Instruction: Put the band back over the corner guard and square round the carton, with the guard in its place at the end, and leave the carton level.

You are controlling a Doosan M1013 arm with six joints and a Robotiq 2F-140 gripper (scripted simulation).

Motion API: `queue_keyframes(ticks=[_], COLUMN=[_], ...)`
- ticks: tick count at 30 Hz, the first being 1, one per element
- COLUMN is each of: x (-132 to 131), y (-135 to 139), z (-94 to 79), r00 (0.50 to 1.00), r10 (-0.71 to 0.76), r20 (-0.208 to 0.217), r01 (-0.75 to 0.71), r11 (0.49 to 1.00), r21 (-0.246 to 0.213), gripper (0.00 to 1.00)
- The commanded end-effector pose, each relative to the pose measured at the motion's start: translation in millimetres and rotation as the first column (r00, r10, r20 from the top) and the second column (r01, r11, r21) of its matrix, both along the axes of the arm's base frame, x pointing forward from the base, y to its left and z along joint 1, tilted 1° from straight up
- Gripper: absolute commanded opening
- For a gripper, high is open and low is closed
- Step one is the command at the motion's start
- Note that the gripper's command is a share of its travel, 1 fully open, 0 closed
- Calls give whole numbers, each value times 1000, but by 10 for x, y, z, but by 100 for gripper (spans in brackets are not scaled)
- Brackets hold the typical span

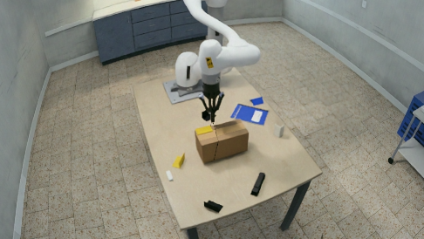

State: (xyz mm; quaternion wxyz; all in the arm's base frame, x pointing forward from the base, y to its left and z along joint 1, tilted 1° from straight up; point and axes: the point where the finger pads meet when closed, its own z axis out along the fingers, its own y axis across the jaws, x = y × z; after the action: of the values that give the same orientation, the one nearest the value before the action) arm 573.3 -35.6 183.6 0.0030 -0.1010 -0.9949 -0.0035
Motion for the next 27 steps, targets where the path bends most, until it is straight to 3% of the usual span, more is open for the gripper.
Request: queue_keyframes(ticks=[1,27], x=[4,-7], y=[-26,-493], z=[8,4], r00=[1000,1000], r10=[0,0], r20=[1,1], r01=[0,0], r11=[1000,1000], r21=[0,0], gripper=[10,10])
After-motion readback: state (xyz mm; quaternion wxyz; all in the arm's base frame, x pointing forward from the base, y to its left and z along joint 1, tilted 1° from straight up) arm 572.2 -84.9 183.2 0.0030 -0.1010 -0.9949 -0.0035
